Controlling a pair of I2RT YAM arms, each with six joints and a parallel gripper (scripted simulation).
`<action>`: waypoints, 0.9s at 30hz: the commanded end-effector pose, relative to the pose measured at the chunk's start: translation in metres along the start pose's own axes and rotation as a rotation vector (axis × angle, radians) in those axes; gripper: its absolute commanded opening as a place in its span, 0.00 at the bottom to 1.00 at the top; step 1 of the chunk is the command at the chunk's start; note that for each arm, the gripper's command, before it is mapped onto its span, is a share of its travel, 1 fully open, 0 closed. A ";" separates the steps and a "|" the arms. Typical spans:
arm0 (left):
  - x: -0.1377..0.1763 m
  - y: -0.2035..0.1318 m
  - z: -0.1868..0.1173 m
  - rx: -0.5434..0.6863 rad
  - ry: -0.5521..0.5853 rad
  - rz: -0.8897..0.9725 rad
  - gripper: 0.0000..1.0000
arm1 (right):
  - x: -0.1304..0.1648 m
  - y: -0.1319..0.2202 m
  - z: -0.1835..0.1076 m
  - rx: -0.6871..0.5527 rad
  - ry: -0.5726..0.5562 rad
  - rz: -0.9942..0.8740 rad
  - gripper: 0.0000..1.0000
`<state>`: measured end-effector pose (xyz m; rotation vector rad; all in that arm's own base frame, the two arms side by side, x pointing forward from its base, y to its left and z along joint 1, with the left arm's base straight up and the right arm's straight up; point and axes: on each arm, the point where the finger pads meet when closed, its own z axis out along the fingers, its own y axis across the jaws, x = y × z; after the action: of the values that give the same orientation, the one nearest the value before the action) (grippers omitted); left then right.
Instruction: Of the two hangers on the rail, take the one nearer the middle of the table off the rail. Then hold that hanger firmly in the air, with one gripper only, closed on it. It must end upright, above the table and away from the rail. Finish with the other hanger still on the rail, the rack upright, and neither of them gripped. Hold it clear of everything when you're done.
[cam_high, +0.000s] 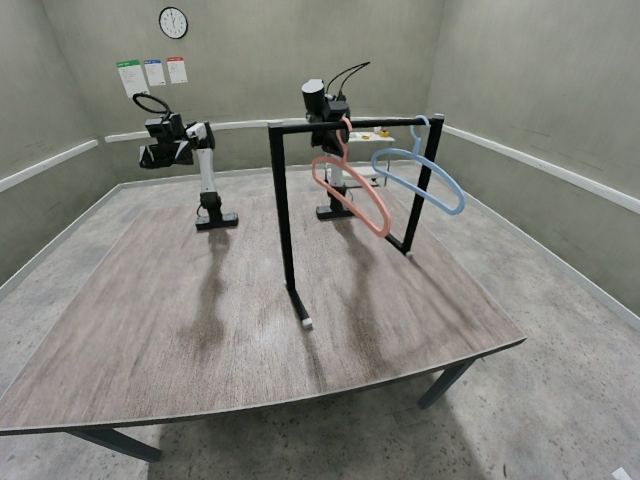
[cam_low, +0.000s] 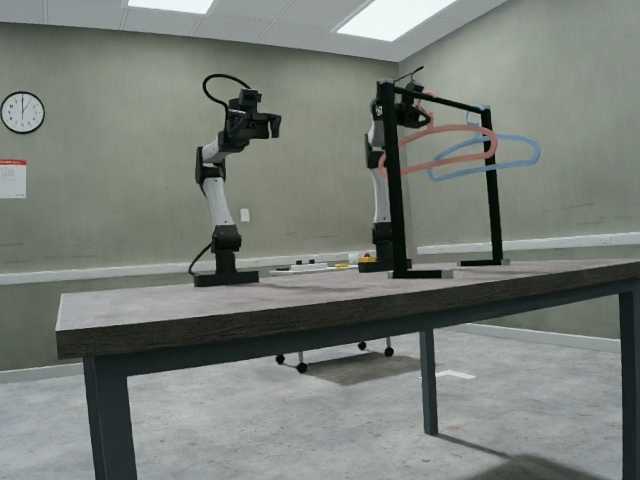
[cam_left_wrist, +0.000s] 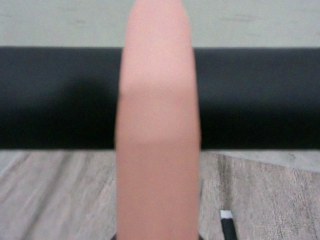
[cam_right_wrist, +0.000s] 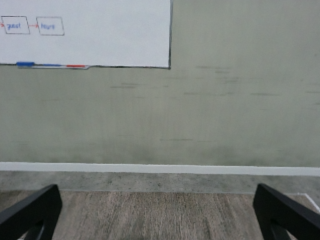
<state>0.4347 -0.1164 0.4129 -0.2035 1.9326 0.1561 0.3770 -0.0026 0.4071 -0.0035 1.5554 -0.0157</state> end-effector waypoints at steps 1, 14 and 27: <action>-0.015 -0.001 -0.004 0.016 -0.014 -0.010 0.01 | -0.007 0.000 -0.002 -0.001 -0.019 -0.002 1.00; -0.031 -0.001 -0.011 0.012 -0.014 -0.011 0.01 | -0.007 0.000 -0.002 -0.001 -0.019 -0.002 1.00; -0.047 0.000 -0.018 0.012 -0.013 -0.011 0.01 | -0.007 0.000 -0.002 -0.001 -0.019 -0.002 1.00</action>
<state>0.4368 -0.1183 0.4456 -0.1938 1.9448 0.1592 0.3770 -0.0026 0.4071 -0.0035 1.5554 -0.0157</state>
